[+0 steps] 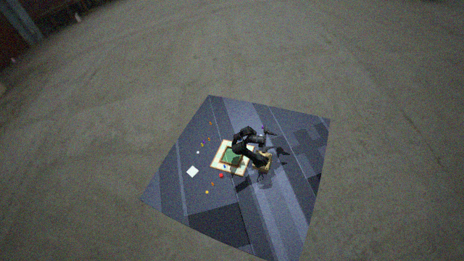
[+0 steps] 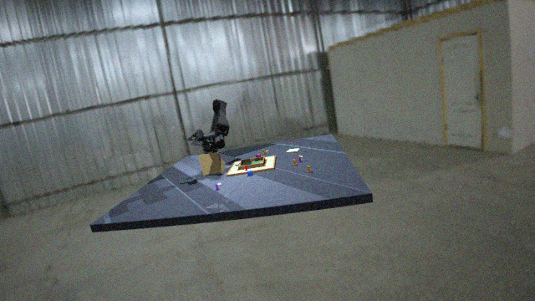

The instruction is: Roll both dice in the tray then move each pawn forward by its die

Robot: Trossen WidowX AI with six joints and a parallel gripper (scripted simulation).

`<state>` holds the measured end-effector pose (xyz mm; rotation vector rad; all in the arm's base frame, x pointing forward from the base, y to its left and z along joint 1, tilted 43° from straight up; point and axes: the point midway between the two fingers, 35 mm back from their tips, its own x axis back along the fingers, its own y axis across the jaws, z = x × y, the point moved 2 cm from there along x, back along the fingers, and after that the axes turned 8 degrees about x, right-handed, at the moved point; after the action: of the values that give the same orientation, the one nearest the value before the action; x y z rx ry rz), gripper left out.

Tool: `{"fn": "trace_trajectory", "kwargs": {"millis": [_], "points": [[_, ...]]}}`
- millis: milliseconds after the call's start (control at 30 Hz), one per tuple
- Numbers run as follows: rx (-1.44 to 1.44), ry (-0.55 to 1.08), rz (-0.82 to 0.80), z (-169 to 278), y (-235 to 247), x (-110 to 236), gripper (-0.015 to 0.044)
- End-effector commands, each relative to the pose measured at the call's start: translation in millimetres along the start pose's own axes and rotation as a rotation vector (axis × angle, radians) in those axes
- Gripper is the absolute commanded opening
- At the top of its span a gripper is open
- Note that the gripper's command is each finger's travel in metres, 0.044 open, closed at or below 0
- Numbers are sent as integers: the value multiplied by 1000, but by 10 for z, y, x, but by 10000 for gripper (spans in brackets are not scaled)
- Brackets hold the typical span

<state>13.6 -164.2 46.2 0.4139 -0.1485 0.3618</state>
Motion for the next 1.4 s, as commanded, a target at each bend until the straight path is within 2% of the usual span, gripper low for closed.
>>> {"fn": "trace_trajectory", "kwargs": {"millis": [0,133,467,767,1000,1200,1367], "points": [[-4,-6,0,-6,-1,11,374],[-81,-138,12,-130,-24,256,275],[-155,-594,82,-521,47,1189,275],[-52,-980,159,-733,426,2129,275],[120,-1219,186,-771,913,2743,275],[430,-1450,180,-662,1669,3292,275],[703,-1571,157,-465,2313,3520,275]]}}
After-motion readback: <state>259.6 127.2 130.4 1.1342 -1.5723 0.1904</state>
